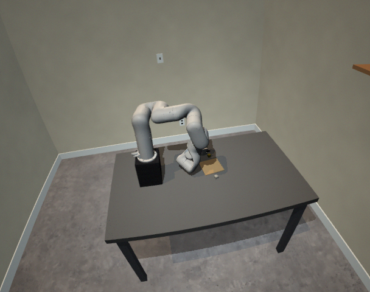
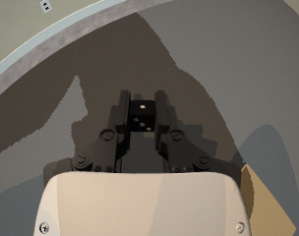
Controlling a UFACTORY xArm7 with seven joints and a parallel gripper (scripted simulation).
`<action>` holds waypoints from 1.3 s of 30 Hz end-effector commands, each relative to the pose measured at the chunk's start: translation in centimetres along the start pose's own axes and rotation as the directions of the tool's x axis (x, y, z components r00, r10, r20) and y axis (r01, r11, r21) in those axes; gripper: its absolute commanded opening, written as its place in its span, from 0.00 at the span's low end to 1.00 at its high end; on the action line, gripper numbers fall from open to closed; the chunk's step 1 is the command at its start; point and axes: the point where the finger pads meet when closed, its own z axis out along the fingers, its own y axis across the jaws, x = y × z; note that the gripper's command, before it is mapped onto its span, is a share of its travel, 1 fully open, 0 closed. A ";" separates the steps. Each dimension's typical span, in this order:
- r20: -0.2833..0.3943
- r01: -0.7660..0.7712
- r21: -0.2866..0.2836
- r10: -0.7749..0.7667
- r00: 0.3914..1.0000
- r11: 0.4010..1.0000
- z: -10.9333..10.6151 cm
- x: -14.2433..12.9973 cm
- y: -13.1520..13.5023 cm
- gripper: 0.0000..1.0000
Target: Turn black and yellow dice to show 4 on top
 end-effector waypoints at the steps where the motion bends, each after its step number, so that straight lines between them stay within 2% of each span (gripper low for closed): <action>1: -0.002 0.001 -0.001 -0.001 1.000 1.000 0.0 0.1 0.0 0.15; 39: -0.002 0.001 -0.001 -0.001 1.000 1.000 0.3 -0.4 0.0 0.15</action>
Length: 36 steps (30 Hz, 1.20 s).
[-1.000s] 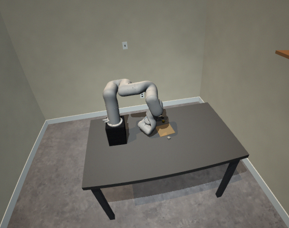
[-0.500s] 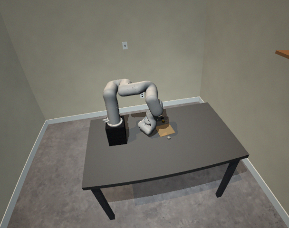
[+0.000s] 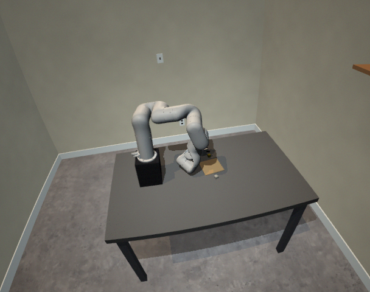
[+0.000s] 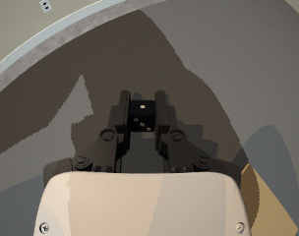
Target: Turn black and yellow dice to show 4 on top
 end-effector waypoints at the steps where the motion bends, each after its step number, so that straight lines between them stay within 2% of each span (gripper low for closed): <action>1: -0.002 0.001 -0.001 -0.001 1.000 1.000 0.1 -0.1 0.1 0.15; 36: -0.002 0.001 -0.001 -0.001 1.000 1.000 0.3 -0.5 0.1 0.15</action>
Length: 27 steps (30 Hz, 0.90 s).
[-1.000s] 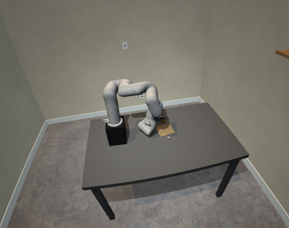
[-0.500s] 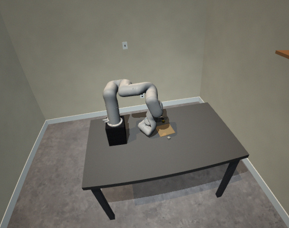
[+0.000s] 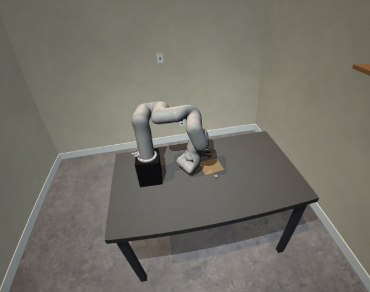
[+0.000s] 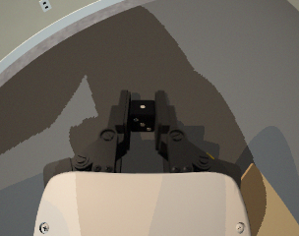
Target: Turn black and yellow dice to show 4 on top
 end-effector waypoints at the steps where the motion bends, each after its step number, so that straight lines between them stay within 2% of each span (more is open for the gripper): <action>1: -0.002 0.001 -0.001 -0.001 1.000 1.000 0.0 0.1 0.1 0.15; 13: -0.002 0.001 -0.001 -0.001 1.000 1.000 0.0 0.1 0.1 0.15; 14: -0.002 0.001 -0.001 -0.001 1.000 1.000 0.0 0.1 0.1 0.19; 16: -0.002 0.001 -0.001 -0.001 1.000 1.000 0.0 0.1 0.1 0.19; 17: -0.002 0.001 -0.001 -0.001 1.000 1.000 0.0 0.1 0.1 0.23; 19: -0.002 0.001 -0.001 -0.001 1.000 1.000 0.0 0.1 0.1 0.23; 20: -0.002 0.001 -0.001 -0.001 1.000 1.000 0.0 0.1 0.1 0.28; 22: -0.002 0.001 -0.001 -0.001 1.000 1.000 0.0 0.1 0.1 0.28; 23: -0.002 0.001 -0.001 -0.001 1.000 1.000 0.0 0.1 0.1 0.32; 25: -0.002 0.001 -0.001 -0.001 1.000 1.000 0.0 0.1 0.1 0.32; 26: -0.002 0.001 -0.001 -0.001 1.000 1.000 0.0 0.1 0.1 0.36; 27: -0.002 0.001 -0.001 -0.001 1.000 1.000 0.0 0.1 0.1 0.36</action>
